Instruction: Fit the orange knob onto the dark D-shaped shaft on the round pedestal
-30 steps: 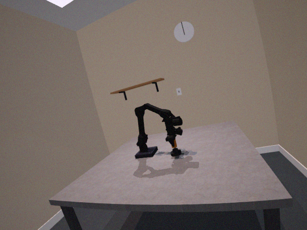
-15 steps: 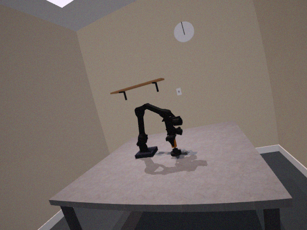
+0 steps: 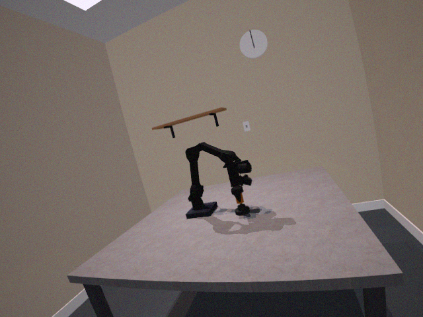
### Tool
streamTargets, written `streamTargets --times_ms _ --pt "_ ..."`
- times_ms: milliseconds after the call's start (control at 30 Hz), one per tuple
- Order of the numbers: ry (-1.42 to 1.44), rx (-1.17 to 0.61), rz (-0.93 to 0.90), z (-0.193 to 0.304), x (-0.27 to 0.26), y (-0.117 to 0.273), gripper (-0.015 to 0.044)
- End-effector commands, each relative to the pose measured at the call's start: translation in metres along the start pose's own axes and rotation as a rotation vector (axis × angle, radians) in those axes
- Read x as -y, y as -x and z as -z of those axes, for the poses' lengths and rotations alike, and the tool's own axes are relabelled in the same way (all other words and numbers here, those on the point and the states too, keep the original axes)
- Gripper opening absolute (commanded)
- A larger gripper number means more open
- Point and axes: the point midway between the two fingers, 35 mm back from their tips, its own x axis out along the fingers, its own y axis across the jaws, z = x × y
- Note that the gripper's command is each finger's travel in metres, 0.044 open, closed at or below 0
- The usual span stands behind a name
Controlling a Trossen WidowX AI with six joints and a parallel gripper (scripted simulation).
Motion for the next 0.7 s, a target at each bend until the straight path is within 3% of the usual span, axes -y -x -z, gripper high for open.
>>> streamTargets --times_ms 0,667 --pt "0.005 0.002 0.001 0.0001 -0.0001 -0.0012 0.0" --pt "0.005 0.002 0.001 -0.0012 0.0011 0.0033 0.0"
